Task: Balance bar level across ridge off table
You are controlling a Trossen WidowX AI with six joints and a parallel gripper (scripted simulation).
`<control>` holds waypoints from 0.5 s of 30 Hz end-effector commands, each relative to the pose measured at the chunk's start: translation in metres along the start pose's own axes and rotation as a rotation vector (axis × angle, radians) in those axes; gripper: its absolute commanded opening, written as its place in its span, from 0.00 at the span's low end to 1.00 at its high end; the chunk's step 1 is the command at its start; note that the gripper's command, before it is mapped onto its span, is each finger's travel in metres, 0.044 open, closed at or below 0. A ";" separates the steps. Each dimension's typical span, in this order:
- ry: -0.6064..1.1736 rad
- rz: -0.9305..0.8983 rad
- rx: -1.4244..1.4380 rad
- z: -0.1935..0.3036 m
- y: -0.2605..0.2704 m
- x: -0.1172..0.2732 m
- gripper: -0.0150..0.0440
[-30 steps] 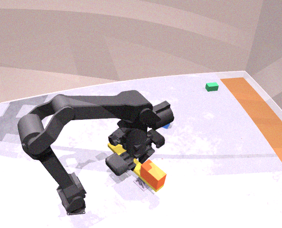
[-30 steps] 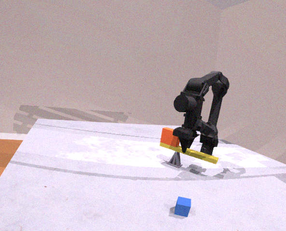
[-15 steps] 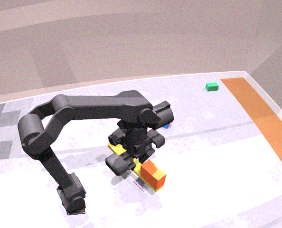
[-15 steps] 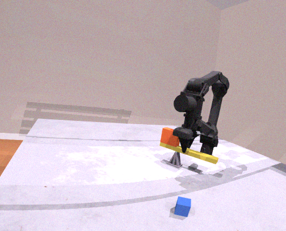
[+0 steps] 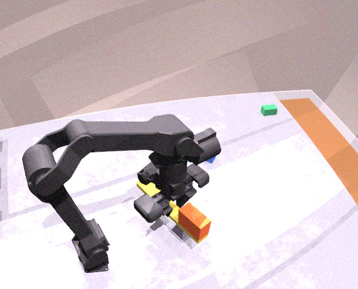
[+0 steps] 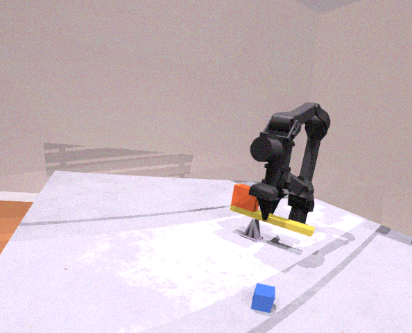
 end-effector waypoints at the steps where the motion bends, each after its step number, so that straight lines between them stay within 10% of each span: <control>1: 0.000 0.000 0.000 0.000 0.000 0.000 0.55; 15: 0.000 0.000 0.000 0.000 0.000 0.000 0.57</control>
Point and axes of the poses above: the point midway between the two fingers, 35 mm back from their tips, its own x axis back along the fingers, its own y axis across the jaws, z = x × y, the point moved 10 cm from there along x, back along the fingers, and after that the axes turned 1 degree about x, right-handed, at the moved point
